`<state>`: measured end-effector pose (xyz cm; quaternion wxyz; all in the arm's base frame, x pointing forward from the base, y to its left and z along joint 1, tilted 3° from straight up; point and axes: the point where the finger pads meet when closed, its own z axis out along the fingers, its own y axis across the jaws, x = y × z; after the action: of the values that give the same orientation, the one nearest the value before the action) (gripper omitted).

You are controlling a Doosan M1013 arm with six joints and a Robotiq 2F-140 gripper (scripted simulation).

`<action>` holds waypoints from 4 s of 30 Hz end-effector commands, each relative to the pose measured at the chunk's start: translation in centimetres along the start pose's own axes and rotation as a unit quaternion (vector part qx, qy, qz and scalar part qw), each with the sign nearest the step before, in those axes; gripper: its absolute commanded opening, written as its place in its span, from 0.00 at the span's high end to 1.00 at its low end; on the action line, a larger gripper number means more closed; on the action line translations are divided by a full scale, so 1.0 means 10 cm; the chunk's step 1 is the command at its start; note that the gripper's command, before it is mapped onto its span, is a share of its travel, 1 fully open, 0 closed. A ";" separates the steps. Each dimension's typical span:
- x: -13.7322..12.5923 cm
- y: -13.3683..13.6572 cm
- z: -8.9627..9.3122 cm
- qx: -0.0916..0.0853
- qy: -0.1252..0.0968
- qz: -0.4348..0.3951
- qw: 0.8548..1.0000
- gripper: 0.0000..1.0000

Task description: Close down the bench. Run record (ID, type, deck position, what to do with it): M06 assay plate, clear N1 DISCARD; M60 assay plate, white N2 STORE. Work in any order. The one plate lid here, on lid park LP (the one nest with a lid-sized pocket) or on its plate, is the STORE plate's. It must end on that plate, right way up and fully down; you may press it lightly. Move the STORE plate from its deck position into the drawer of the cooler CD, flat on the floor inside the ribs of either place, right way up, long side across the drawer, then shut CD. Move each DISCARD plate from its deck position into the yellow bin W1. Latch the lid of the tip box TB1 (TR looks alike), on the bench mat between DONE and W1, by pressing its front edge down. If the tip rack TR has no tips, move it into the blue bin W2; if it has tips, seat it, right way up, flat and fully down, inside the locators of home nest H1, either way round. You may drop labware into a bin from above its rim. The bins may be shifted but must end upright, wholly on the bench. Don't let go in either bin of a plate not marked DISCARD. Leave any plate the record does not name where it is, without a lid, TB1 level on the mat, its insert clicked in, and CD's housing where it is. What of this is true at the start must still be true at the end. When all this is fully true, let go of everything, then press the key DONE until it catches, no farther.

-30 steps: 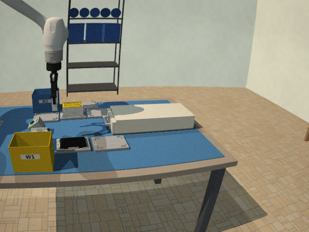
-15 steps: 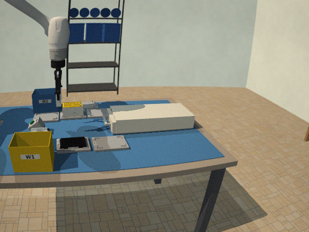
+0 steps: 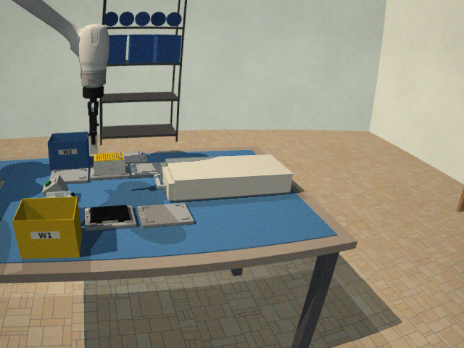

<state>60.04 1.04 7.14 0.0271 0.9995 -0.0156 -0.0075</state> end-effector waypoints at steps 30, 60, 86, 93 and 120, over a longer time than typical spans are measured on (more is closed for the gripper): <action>0.40 -1.02 -0.05 0.000 0.000 0.000 1.000 0.34; 0.57 -1.43 0.06 0.000 0.000 0.000 1.000 0.34; 0.57 -1.43 0.35 0.000 0.000 0.000 1.000 0.34; 0.57 -1.43 0.44 0.000 0.000 0.000 1.000 0.34; 0.57 -1.43 0.75 0.000 0.000 0.000 1.000 0.34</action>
<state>66.05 14.76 -1.06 0.0272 0.9995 -0.0157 -0.0076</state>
